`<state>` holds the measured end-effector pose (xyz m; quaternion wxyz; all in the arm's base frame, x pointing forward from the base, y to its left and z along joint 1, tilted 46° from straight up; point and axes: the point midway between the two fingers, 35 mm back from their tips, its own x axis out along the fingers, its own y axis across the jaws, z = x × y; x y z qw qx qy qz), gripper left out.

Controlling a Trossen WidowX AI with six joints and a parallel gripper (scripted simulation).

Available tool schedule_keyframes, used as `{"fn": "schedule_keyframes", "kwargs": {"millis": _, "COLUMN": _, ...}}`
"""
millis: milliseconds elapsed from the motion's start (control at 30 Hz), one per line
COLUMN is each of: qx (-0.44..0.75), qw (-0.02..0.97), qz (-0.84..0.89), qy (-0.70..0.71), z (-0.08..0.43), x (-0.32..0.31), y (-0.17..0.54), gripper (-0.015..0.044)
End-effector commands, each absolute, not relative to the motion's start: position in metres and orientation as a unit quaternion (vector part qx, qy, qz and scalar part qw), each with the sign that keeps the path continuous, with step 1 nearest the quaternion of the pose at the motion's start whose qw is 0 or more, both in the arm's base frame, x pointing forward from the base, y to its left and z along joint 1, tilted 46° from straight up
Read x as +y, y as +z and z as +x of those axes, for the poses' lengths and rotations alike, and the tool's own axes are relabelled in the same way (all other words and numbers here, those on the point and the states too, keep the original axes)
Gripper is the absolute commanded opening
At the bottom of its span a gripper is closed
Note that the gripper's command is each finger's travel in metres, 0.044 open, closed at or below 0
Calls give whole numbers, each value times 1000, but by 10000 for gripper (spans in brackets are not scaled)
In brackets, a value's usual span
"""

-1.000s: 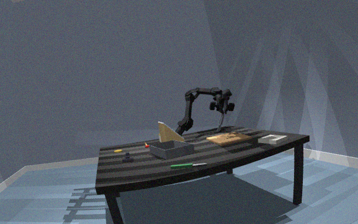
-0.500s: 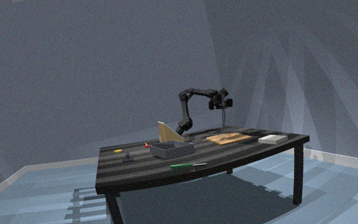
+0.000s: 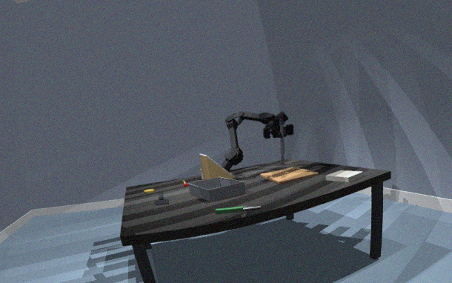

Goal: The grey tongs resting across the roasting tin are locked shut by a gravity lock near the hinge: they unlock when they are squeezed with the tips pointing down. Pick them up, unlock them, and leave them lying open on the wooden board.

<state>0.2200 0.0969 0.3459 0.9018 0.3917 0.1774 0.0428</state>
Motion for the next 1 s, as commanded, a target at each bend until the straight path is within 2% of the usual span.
{"fn": "schedule_keyframes", "kwargs": {"millis": 0, "qx": 171, "qw": 901, "qz": 396, "qy": 41, "z": 219, "x": 95, "y": 348, "gripper": -150}}
{"fn": "schedule_keyframes", "kwargs": {"millis": 567, "qx": 175, "qw": 902, "qz": 393, "qy": 42, "z": 220, "x": 95, "y": 348, "gripper": -150}}
{"fn": "schedule_keyframes", "kwargs": {"millis": 967, "qx": 294, "qw": 902, "qz": 311, "qy": 60, "z": 232, "x": 111, "y": 327, "gripper": -150}}
